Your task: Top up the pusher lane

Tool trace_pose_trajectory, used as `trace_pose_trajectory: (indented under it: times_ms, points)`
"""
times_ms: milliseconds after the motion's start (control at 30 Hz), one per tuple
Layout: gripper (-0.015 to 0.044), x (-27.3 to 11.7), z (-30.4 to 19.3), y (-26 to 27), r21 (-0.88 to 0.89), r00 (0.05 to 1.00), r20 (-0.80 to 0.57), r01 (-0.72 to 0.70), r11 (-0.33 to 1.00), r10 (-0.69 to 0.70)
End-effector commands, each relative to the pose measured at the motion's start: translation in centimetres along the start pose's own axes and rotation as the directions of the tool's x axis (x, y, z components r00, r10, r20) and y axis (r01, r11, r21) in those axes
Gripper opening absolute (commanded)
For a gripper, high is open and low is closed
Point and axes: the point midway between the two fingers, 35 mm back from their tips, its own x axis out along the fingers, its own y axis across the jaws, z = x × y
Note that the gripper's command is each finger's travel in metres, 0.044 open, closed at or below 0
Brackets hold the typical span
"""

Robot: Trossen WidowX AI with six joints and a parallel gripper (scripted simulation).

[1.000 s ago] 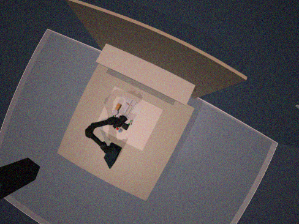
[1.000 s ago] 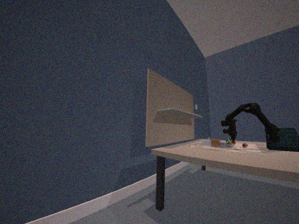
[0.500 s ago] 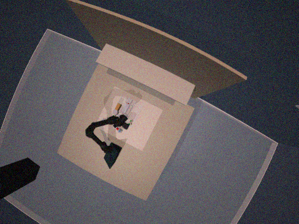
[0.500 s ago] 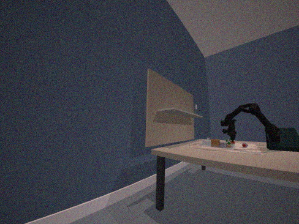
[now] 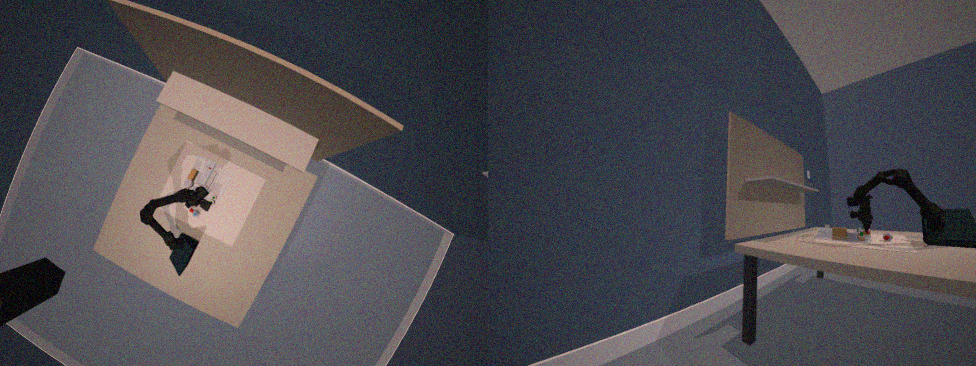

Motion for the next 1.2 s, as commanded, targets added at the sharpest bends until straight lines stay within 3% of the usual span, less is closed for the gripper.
trace_pose_trajectory:
  times_ms: [0,1167]
  points:
    - [0.0000,-0.1,0.8,0.2,-0.009,1.000,0.016,-0.007,1.000,0.007]
    - [0.0000,-0.4,2.0,0.4,-0.010,1.000,0.017,-0.007,1.000,0.007]
